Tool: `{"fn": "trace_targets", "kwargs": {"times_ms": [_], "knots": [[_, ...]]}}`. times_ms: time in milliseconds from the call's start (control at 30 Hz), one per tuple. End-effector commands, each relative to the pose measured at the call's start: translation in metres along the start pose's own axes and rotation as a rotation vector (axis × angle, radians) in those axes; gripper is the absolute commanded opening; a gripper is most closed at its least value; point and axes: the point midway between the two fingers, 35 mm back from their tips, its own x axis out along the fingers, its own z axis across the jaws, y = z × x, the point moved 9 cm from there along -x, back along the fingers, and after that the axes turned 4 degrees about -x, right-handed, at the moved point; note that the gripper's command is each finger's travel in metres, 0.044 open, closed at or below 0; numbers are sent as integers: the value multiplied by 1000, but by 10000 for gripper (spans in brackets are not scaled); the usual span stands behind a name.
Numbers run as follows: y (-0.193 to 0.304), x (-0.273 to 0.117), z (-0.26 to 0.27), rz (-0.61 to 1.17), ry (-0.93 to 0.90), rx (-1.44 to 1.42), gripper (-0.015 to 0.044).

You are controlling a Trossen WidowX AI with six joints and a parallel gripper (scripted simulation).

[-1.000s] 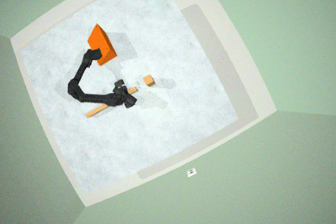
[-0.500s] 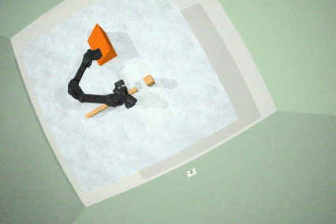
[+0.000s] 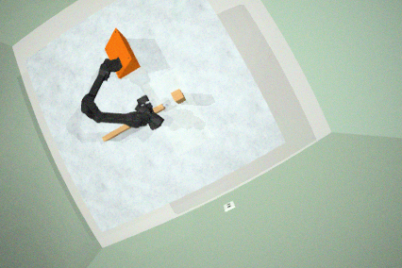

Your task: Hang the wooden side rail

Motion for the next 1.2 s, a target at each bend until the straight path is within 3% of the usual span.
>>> {"fn": "trace_targets", "kwargs": {"times_ms": [0, 1167], "knots": [[1, -2, 0, -3, -3, -8, 0], [1, -8, 0, -3, -3, -8, 0]]}}
